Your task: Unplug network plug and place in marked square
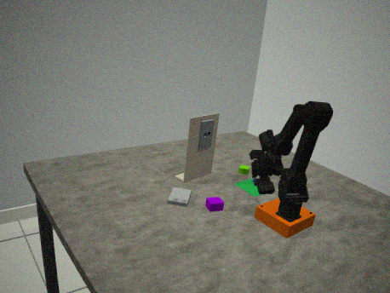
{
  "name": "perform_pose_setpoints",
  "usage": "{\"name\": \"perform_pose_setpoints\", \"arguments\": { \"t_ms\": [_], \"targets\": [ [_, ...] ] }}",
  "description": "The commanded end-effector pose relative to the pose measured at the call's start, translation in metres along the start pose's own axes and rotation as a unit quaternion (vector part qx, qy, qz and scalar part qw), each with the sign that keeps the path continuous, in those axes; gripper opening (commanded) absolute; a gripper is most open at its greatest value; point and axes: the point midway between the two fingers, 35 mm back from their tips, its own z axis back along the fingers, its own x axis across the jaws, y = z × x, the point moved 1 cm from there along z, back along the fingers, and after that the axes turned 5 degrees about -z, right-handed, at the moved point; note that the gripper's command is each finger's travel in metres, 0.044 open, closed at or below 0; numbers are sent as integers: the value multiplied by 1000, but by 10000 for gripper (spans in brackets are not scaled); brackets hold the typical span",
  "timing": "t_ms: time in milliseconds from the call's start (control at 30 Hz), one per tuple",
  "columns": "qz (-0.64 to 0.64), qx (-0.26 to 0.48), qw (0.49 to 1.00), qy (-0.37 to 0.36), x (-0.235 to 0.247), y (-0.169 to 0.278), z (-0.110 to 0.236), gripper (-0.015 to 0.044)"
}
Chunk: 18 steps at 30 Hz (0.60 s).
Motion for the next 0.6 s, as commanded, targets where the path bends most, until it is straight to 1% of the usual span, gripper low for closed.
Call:
{"name": "perform_pose_setpoints", "arguments": {
  "t_ms": [0,567],
  "targets": [
    [0,0,1000,-4,2,0,4,156],
    [-1,-1,1000,-3,2,-1,17,156]
  ]
}}
